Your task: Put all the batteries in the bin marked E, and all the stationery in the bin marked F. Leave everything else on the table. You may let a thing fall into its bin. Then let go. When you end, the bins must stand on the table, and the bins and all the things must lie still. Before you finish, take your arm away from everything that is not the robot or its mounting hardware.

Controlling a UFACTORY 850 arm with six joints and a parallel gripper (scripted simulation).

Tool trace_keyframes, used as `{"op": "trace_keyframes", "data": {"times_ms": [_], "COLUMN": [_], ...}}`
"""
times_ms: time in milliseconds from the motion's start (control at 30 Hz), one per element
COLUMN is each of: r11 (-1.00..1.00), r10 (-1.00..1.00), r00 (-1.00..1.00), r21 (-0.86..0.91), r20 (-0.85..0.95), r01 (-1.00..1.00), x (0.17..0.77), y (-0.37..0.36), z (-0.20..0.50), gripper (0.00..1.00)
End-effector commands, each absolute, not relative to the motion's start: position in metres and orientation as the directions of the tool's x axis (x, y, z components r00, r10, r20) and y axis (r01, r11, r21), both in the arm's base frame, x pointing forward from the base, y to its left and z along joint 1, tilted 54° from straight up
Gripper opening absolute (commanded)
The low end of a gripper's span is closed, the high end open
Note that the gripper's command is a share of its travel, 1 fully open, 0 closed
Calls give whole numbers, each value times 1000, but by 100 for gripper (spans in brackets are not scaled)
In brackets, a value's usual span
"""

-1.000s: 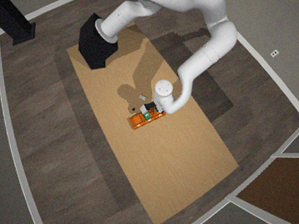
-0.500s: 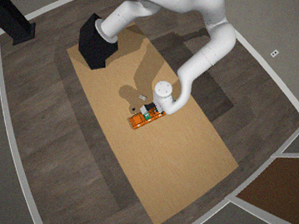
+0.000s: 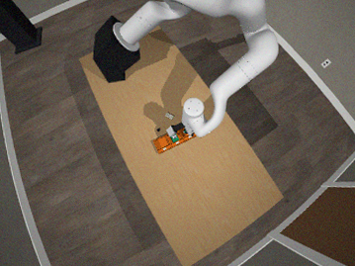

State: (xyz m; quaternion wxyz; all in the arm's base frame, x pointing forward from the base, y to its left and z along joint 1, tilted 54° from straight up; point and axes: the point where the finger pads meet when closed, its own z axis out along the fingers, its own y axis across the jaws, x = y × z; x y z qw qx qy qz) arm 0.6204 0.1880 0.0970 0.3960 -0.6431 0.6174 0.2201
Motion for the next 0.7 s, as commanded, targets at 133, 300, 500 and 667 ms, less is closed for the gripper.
{"op": "trace_keyframes", "data": {"times_ms": [133,300,500,667], "r11": [77,77,77,77], "r10": [-620,-620,-620,-620], "r00": [141,141,141,141], "r21": [-238,-239,-238,-238], "r20": [-772,-772,-772,-772], "r01": [-968,-968,-968,-968], "x": [621,621,621,621], "y": [188,188,188,188], "z": [97,97,97,97], "gripper": [28,28,28,28]}}
